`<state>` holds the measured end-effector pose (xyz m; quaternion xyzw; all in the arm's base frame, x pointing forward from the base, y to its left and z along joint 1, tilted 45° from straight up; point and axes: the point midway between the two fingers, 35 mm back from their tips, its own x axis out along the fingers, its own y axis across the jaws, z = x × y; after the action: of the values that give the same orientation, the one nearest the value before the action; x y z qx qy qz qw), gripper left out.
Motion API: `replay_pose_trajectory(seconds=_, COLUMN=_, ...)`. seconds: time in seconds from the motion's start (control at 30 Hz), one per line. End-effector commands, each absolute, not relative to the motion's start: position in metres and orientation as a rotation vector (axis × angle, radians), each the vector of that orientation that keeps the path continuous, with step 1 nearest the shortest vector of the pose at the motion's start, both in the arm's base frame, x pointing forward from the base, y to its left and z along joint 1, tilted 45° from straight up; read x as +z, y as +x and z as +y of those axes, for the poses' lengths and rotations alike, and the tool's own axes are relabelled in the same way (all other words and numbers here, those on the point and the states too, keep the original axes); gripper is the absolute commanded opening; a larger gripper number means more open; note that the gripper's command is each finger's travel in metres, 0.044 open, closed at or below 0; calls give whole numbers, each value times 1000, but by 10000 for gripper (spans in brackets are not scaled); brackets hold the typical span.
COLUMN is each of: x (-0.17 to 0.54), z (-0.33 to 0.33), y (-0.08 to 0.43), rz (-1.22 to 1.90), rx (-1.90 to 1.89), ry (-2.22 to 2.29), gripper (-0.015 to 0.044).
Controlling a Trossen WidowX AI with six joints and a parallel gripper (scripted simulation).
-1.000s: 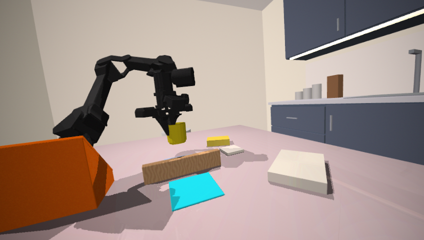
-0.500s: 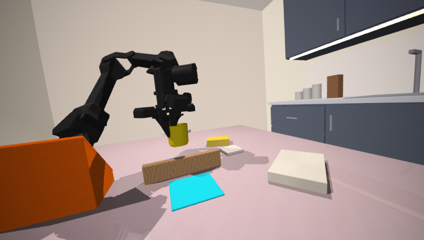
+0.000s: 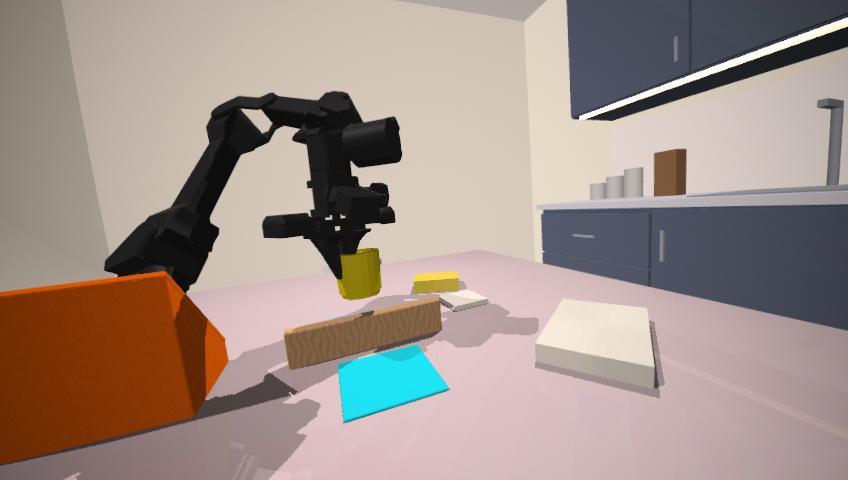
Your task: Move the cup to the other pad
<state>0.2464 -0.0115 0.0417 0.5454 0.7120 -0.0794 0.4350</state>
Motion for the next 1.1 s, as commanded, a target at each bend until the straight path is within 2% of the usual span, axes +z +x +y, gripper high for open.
replay_pose_trajectory(seconds=0.0, x=35, z=-20, y=249, rz=1767, rx=-197, ry=1349, gripper=0)
replay_pose_trajectory(seconds=1.07, x=-12, z=-71, y=255, rz=1764, rx=-200, ry=1346, gripper=0)
